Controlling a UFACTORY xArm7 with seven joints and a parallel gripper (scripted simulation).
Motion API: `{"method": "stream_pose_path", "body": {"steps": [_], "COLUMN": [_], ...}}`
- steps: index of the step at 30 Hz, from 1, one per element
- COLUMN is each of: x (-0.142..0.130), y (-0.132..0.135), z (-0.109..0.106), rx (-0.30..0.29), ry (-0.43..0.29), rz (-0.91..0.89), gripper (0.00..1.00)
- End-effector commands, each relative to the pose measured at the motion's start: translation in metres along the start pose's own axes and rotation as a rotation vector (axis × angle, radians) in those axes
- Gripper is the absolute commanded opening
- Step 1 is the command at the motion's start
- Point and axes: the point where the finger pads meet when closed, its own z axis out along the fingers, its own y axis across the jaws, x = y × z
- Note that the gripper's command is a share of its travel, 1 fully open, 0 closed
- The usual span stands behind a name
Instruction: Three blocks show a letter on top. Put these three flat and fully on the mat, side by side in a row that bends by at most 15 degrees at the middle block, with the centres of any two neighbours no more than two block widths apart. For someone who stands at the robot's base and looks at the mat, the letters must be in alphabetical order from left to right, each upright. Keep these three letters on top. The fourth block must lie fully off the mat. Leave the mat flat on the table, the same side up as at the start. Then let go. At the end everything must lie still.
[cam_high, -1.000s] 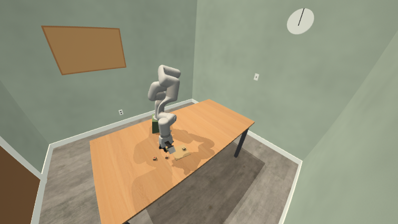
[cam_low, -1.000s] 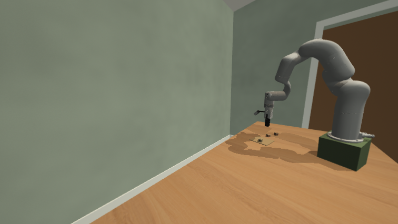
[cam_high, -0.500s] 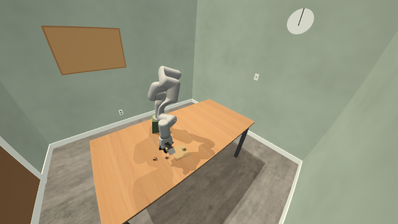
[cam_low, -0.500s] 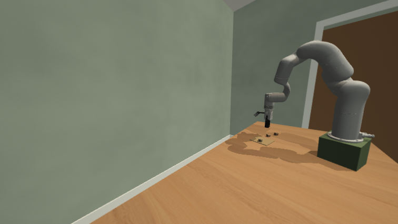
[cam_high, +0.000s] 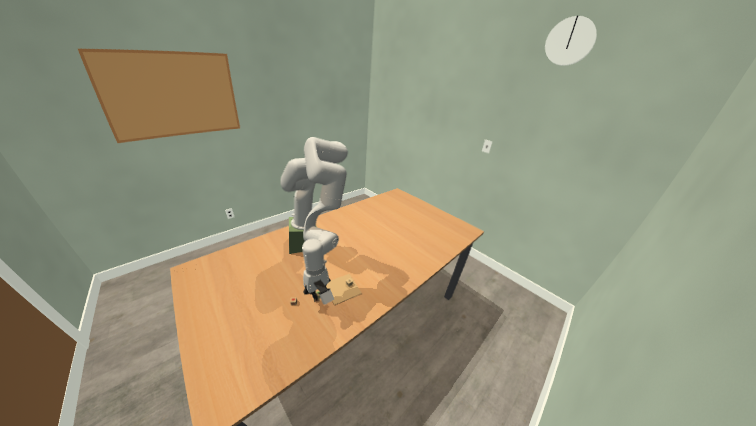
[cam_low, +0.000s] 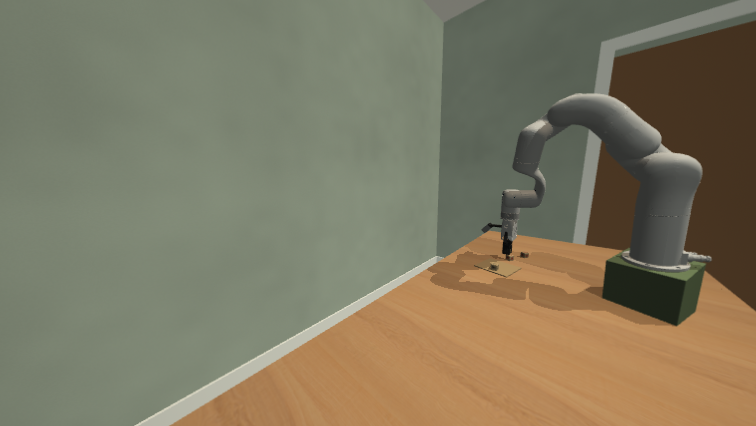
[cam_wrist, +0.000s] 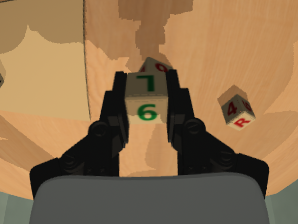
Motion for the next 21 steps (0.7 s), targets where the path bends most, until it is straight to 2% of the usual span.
{"method": "stream_pose_path", "body": {"steps": [1, 8, 21], "x": [0.003, 0.003, 0.003], "y": [0.002, 0.002, 0.002], "z": [0.012, 0.025, 0.026], "rx": [-0.001, -0.001, -0.001], "ry": [0.009, 0.009, 0.009], "rz": [-0.001, -0.001, -0.001], "gripper": [0.21, 0.21, 0.21]}}
